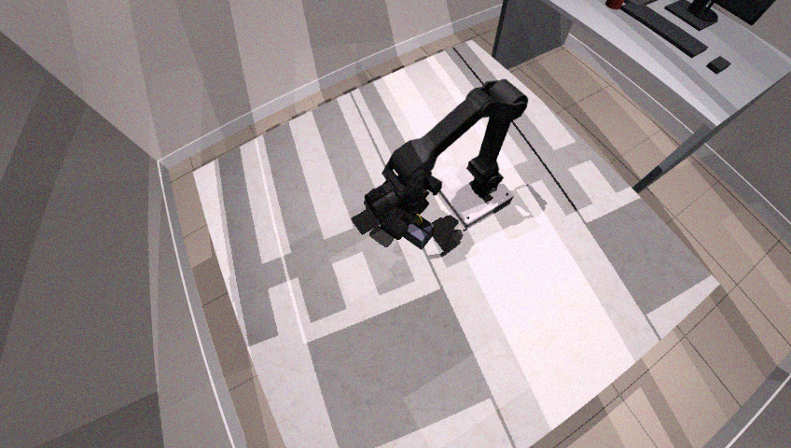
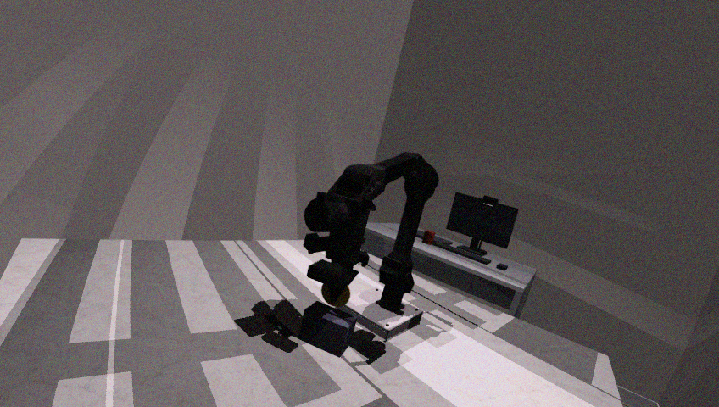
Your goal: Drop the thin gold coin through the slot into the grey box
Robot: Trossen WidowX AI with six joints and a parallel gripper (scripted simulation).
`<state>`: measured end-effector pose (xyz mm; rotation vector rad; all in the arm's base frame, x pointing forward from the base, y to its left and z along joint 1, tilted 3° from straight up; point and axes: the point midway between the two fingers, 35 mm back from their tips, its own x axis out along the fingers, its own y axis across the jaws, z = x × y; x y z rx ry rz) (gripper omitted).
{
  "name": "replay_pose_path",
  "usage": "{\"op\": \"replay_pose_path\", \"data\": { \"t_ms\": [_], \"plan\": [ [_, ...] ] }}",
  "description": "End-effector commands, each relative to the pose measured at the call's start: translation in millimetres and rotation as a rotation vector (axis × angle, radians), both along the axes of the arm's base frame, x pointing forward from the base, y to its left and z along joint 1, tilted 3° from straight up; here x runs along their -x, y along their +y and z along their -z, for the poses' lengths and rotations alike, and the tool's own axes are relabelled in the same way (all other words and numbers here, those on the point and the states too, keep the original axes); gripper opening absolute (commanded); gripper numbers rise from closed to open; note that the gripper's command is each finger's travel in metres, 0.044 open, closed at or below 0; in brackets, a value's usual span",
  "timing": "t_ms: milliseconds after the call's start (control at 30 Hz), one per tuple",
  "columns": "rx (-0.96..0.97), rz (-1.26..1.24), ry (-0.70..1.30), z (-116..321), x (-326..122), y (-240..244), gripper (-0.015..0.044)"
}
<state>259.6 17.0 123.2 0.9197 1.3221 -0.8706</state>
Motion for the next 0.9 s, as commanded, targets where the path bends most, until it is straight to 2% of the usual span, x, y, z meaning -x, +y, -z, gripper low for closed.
{"op": "replay_pose_path", "data": {
  "t_ms": [0, 867],
  "plan": [
    [-0.001, -0.001, 0.000, -0.5, 1.4, 1.4, 0.0000],
    [-0.001, 0.007, 0.000, 7.7, 1.6, 1.3, 0.0000]
  ]
}}
